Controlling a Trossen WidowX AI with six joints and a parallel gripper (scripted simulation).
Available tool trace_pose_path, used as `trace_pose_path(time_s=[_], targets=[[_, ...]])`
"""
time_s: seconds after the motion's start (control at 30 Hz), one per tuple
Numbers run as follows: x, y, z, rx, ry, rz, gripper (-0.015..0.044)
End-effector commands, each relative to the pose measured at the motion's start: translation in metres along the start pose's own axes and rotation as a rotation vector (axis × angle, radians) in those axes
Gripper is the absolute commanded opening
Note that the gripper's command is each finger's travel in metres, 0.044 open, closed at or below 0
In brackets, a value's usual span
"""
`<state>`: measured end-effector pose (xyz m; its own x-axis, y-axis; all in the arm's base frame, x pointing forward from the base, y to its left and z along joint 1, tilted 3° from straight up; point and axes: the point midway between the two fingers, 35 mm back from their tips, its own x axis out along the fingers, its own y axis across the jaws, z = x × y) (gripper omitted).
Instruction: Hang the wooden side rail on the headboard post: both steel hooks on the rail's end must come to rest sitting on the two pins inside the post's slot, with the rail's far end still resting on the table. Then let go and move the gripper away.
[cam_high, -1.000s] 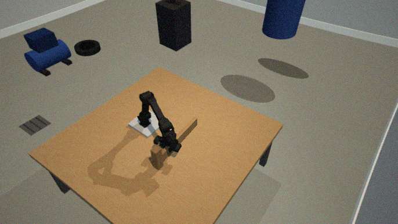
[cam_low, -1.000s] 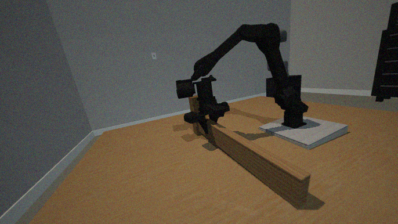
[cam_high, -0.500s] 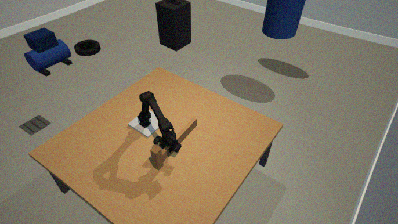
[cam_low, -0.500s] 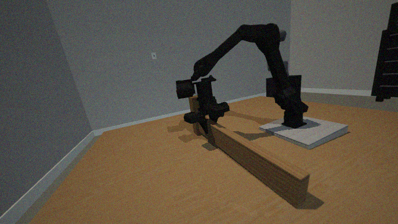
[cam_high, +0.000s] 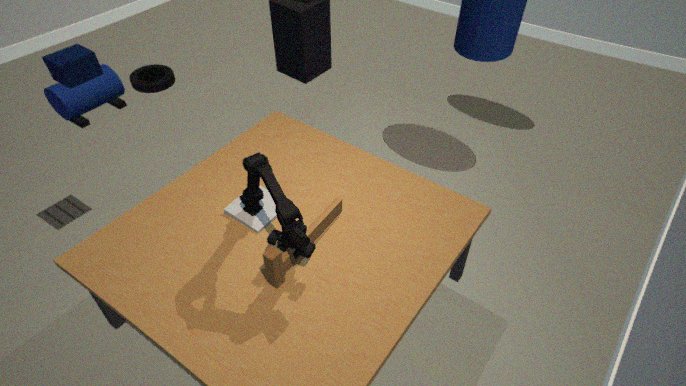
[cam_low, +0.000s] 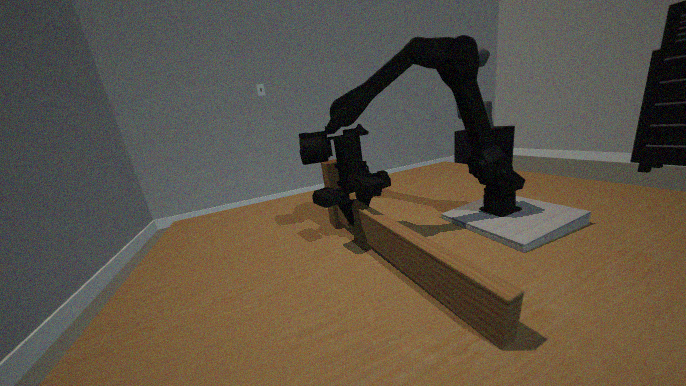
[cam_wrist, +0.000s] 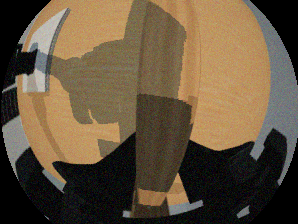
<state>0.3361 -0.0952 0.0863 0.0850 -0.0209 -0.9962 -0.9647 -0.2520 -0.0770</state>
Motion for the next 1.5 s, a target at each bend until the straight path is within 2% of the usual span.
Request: trace_pose_path(time_s=[0.0, 1.47], targets=[[-0.0030, -0.0005, -0.0016, -0.008, 0.004, -0.006, 0.0000], [0.0036, -0.0002, -0.0019, -0.008, 0.004, -0.006, 0.0000]])
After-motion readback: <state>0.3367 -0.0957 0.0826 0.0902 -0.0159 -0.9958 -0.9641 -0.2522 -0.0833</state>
